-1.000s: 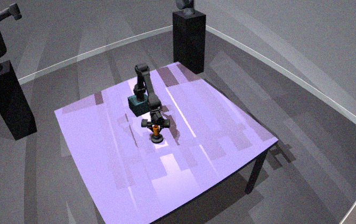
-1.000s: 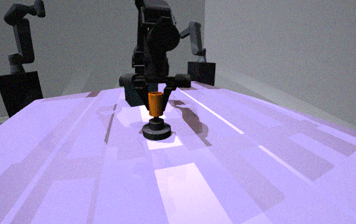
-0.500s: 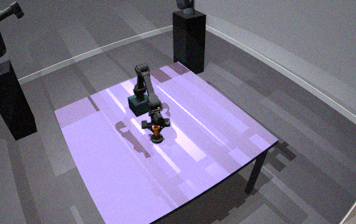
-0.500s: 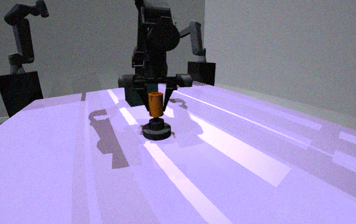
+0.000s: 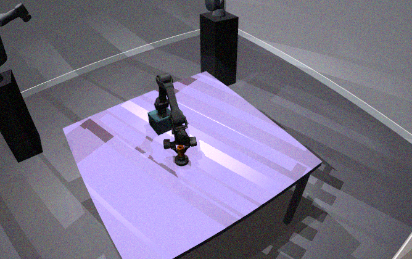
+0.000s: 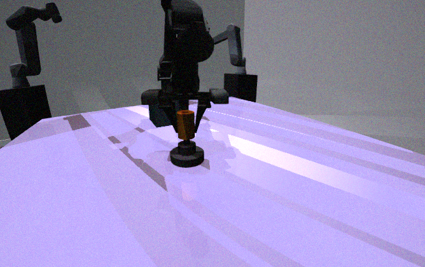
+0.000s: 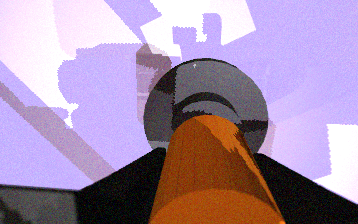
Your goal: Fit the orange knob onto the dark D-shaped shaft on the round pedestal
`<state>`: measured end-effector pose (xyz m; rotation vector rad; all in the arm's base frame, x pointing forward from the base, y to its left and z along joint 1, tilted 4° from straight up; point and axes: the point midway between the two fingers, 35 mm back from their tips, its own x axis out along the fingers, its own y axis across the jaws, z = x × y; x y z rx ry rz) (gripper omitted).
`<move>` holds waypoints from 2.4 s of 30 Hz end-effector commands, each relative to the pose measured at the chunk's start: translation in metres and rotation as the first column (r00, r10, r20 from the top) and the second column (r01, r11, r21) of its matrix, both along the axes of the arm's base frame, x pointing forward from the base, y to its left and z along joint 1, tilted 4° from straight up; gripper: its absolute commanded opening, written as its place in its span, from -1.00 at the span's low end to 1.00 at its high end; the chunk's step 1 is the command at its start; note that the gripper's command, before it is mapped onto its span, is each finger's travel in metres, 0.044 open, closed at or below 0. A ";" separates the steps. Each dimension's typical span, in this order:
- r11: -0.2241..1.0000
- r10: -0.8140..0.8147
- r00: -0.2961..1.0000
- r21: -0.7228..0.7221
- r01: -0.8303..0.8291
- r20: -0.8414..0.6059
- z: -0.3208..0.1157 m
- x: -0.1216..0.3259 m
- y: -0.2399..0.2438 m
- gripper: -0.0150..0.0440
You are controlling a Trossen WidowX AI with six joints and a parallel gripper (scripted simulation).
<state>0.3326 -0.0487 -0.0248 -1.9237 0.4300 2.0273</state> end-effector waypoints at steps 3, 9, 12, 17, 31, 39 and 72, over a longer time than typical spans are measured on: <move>1.000 0.004 1.000 -0.001 -0.004 0.001 -0.001 0.000 0.000 -0.49; 1.000 0.004 1.000 -0.001 -0.004 0.001 -0.001 0.002 0.000 -0.49; 1.000 0.004 1.000 -0.001 -0.004 0.001 -0.001 0.002 0.000 -0.49; 1.000 0.004 1.000 -0.001 -0.004 0.001 0.004 0.003 0.000 -0.49; 0.790 -0.612 0.791 -0.034 0.612 0.000 0.004 0.005 0.000 -0.49; 0.395 -0.918 0.397 -0.055 0.917 0.012 0.001 0.004 0.001 -0.49; -0.977 -0.213 -0.973 -0.047 0.209 0.089 0.006 0.005 -0.003 -0.49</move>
